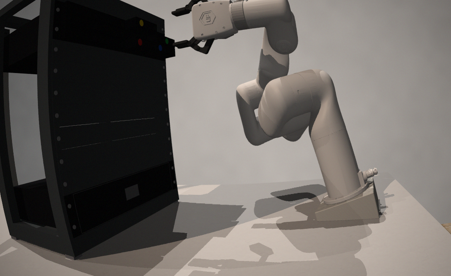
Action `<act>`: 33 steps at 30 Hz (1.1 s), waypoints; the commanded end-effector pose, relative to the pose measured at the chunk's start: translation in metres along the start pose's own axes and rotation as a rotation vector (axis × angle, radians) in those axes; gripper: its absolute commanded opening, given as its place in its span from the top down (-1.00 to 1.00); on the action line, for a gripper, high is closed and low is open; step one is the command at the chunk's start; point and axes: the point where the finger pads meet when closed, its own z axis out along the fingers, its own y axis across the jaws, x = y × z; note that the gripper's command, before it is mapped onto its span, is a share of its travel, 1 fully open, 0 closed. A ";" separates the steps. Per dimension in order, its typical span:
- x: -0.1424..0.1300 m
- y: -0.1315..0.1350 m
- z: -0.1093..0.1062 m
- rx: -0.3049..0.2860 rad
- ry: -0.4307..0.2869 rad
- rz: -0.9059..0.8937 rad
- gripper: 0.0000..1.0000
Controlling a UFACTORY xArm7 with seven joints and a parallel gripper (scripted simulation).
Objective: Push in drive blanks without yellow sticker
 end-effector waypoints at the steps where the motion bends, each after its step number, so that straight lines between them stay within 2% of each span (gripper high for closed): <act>1: 0.020 0.006 0.009 0.003 -0.002 0.001 -1.00; 9: 0.055 0.019 0.024 0.003 -0.002 0.001 -1.00; 16: 0.069 0.024 0.030 0.003 -0.002 0.001 -1.00; 33: 0.071 0.025 0.031 0.003 -0.002 0.001 -1.00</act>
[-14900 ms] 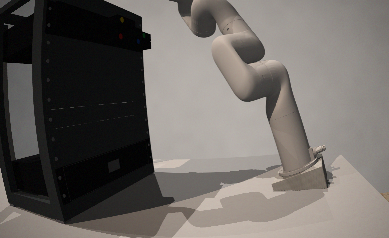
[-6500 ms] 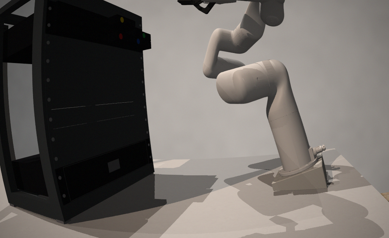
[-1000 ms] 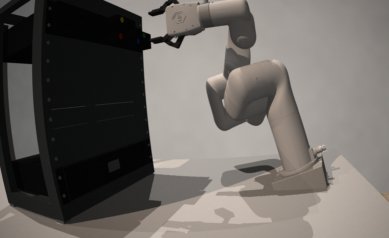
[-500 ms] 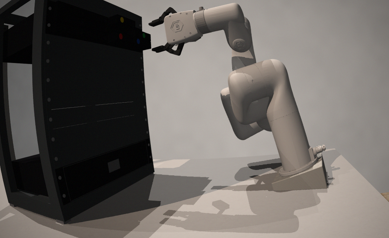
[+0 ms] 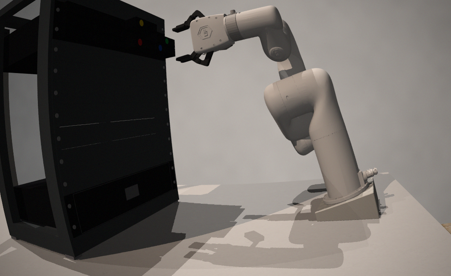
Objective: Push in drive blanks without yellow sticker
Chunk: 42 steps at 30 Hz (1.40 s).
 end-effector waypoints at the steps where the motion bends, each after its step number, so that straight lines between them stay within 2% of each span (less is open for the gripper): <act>1: 0.001 0.000 0.000 0.081 -0.072 0.000 -1.00; 42: 0.005 -0.003 0.000 0.081 -0.072 0.000 -1.00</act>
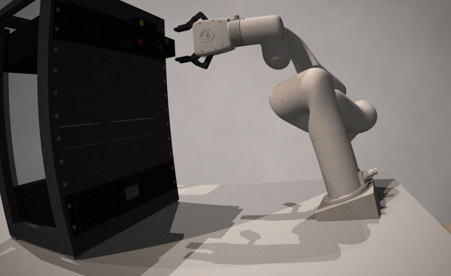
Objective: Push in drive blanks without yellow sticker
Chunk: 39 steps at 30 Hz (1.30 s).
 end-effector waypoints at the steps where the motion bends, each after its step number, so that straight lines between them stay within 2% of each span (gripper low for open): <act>1: 0.007 -0.005 0.000 0.002 0.002 0.001 -1.00; 4: 0.011 -0.008 0.000 0.002 0.002 0.001 -1.00; 12: 0.041 -0.029 0.000 0.002 0.002 0.001 -1.00; 39: 0.042 -0.029 0.000 0.002 0.002 0.001 -1.00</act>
